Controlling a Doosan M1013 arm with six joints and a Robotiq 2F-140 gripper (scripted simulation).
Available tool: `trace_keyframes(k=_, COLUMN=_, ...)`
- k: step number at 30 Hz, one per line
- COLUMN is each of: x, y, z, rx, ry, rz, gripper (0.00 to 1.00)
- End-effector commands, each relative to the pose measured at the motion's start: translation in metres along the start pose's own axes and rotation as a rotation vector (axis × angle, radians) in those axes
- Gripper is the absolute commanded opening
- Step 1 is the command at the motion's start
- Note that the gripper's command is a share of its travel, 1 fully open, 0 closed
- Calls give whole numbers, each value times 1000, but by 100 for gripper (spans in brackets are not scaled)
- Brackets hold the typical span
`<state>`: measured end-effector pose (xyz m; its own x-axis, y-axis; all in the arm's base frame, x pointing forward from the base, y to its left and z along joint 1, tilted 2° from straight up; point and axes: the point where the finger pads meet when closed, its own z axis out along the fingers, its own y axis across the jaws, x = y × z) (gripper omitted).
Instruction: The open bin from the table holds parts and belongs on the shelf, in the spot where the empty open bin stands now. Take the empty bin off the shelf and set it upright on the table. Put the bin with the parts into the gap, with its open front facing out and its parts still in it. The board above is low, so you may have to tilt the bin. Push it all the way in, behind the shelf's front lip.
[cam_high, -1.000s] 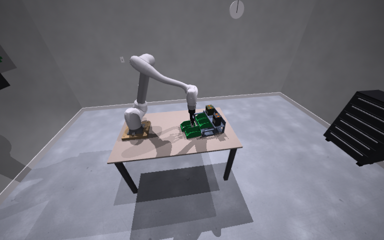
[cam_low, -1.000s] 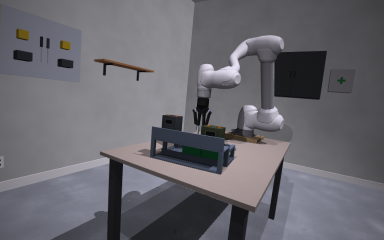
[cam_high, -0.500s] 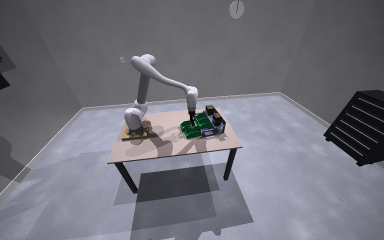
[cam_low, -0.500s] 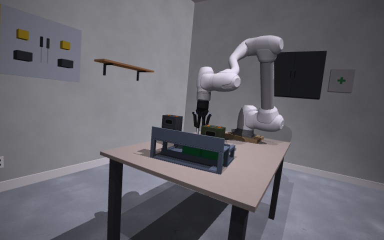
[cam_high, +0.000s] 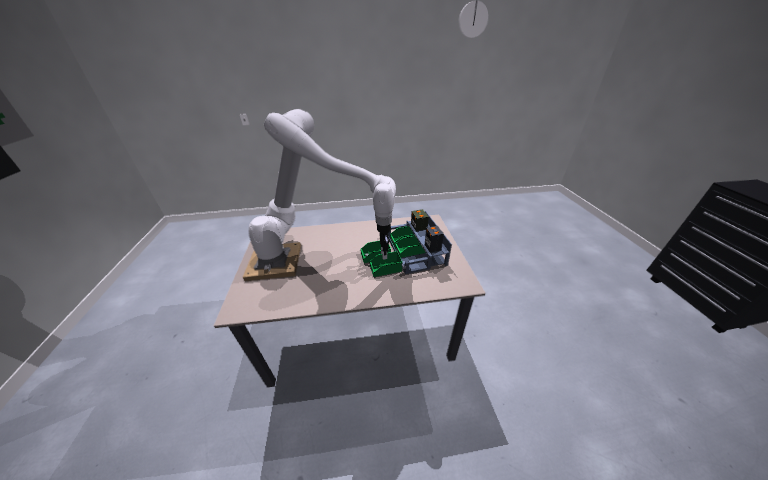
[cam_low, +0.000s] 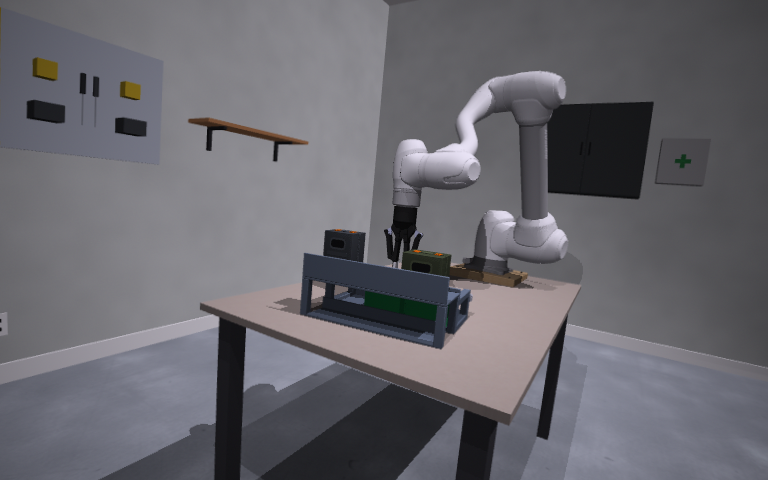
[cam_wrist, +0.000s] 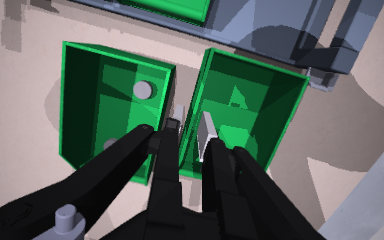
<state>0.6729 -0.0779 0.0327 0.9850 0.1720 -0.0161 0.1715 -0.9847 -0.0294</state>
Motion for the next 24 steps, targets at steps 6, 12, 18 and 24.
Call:
trace_keyframes(k=6, x=0, y=0, z=5, rx=0, ry=0, rz=0, gripper=24)
trace_keyframes(k=12, x=0, y=0, z=5, rx=0, ry=0, rz=0, gripper=24)
trace_keyframes(k=18, x=0, y=0, z=5, rx=0, ry=0, rz=0, gripper=24)
trace_keyframes(k=24, x=0, y=0, z=5, rx=0, ry=0, rz=0, gripper=10)
